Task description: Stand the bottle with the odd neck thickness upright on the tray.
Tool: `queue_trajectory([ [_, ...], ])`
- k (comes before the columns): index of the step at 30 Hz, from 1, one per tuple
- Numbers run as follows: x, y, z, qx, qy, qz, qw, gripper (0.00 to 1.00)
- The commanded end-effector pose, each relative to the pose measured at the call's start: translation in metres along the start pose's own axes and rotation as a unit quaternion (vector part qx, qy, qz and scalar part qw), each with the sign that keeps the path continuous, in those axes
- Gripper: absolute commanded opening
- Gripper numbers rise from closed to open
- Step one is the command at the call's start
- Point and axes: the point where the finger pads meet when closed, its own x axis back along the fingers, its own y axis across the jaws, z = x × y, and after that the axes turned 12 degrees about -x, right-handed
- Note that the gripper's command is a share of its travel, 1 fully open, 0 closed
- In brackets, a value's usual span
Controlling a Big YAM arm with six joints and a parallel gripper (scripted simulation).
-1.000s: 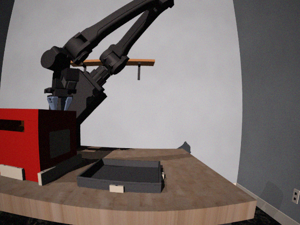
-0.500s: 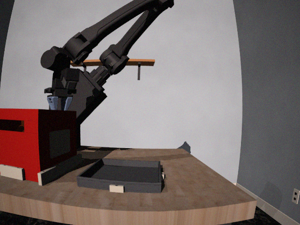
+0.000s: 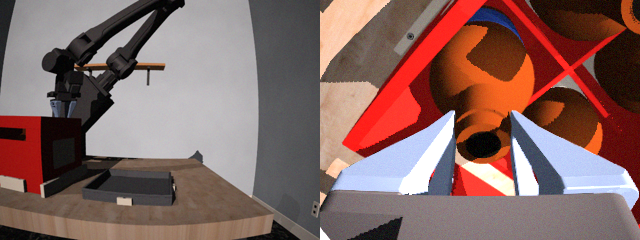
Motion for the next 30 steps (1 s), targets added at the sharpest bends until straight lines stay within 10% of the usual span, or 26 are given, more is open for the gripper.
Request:
queue_trajectory([
  [1,0.021,-0.007,-0.012,0.009,-0.015,0.014,1.000,0.00],
  [30,0.041,-0.009,-0.011,0.010,-0.016,0.015,1.000,0.00],
])
